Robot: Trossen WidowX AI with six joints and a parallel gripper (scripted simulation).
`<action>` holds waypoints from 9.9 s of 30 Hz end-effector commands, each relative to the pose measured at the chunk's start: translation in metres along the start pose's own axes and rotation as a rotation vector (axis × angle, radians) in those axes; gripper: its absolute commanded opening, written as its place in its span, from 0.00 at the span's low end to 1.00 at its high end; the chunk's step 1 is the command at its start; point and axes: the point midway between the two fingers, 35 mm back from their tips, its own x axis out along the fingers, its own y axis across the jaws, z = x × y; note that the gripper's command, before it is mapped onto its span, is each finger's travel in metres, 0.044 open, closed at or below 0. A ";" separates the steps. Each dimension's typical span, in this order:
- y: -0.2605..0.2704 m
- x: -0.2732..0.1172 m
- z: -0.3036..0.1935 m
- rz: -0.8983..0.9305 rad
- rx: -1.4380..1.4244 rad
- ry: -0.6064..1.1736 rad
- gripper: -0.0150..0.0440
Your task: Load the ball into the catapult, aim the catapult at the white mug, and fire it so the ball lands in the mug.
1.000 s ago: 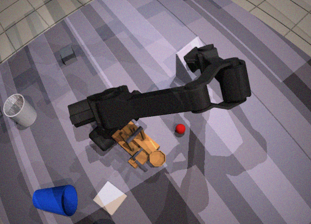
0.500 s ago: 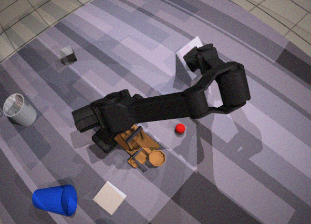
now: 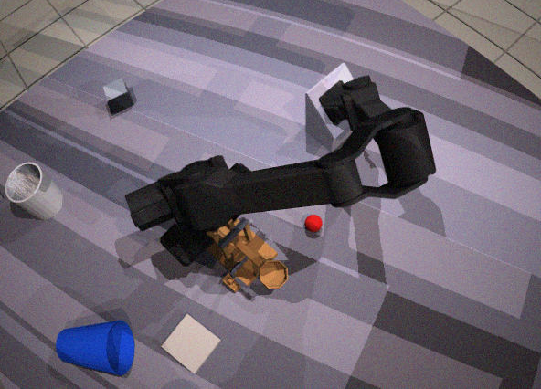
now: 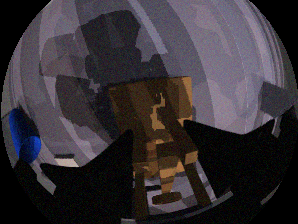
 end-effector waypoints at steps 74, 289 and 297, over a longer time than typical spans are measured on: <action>-0.029 -0.012 0.188 -0.002 -0.986 -0.009 0.25; -0.031 -0.019 0.187 -0.002 -0.986 -0.009 1.00; -0.032 -0.006 0.187 -0.001 -0.986 -0.009 1.00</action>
